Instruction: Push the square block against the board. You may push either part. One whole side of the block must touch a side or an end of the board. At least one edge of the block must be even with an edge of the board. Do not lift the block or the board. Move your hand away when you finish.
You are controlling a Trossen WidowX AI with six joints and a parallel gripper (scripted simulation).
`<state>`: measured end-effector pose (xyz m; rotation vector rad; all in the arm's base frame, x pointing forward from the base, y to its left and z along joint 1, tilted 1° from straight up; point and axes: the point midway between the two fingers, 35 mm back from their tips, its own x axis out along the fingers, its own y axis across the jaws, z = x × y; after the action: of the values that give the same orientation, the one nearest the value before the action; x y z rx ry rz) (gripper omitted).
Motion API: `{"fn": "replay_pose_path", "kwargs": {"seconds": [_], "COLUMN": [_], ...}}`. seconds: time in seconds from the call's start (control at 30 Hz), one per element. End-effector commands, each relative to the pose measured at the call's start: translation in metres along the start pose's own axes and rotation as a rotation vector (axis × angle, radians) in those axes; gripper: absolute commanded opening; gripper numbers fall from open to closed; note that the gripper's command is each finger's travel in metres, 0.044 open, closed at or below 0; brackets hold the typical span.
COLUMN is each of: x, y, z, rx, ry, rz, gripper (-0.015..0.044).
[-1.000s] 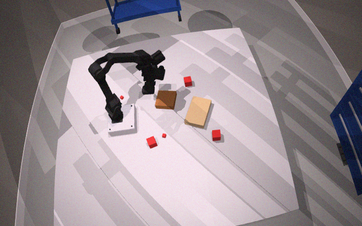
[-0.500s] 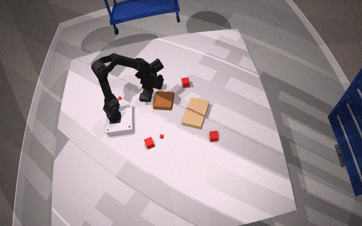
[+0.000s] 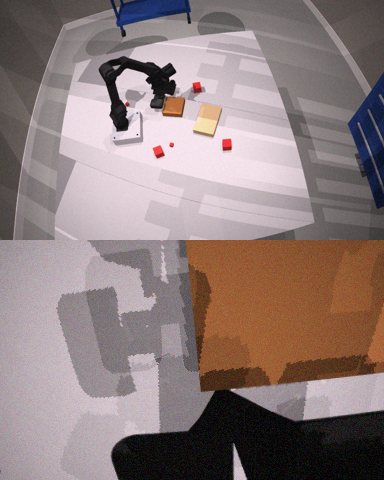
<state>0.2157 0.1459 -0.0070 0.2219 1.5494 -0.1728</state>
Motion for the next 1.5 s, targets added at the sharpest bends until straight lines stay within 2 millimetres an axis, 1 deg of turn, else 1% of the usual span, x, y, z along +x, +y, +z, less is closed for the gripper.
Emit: {"fn": "replay_pose_path", "kwargs": {"seconds": [0.0,1.03,1.2,1.47], "x": [-0.001,-0.003,-0.003,-0.002], "y": [0.002,0.002,0.002,0.003], "z": [0.008,0.052,0.048,0.035], "rx": [-0.004,-0.004,-0.004,-0.004], "ry": [-0.006,-0.01,-0.01,-0.008], "rz": [0.0,0.0,0.0,0.0], "gripper": [0.0,0.0,0.0,0.0]}}
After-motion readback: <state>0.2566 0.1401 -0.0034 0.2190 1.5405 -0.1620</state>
